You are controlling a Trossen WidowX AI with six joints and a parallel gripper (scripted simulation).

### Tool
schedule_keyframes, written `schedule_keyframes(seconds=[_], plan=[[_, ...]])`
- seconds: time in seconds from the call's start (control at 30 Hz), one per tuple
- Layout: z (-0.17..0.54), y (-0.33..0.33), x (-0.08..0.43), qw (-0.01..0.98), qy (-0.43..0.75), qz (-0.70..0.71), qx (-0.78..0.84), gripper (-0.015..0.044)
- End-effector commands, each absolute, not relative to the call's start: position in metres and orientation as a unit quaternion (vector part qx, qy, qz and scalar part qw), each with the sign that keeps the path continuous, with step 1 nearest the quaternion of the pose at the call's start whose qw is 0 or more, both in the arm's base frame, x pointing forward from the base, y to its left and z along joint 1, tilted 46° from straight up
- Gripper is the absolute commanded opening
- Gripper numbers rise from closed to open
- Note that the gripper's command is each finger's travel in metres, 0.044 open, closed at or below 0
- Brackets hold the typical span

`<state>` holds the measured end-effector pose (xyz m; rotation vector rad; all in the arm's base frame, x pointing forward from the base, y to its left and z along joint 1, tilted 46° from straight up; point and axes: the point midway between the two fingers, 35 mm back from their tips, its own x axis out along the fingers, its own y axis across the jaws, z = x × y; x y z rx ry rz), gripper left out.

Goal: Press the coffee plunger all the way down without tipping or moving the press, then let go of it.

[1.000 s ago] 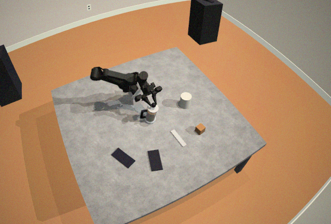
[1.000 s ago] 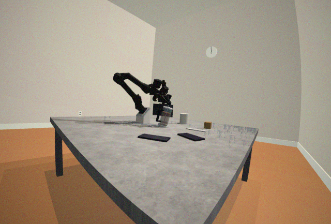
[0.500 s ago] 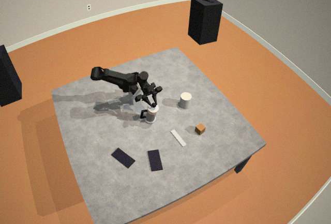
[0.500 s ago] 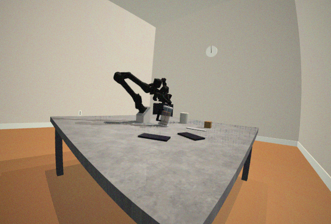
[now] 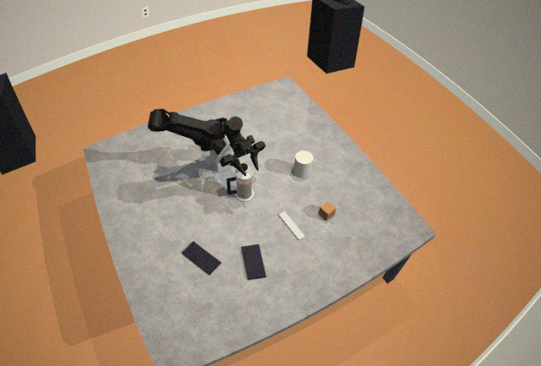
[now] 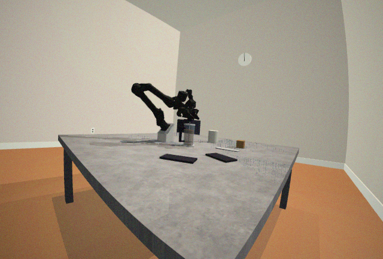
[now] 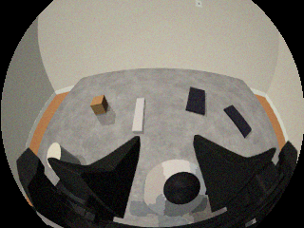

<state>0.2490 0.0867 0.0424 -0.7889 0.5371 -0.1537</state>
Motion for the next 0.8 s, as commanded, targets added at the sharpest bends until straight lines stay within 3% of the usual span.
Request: schedule_keyframes(seconds=[0.0, 0.13, 0.47, 0.77], plan=[[0.042, 0.088, 0.249, 0.887, 0.259, -0.071, -0.377, 0.0336], [0.042, 0.088, 0.249, 0.887, 0.259, -0.071, -0.377, 0.0440], [0.054, 0.108, 0.244, 0.887, 0.265, -0.065, -0.372, 0.0440], [0.106, 0.134, 0.213, 0.882, 0.265, -0.074, -0.382, 0.0440]])
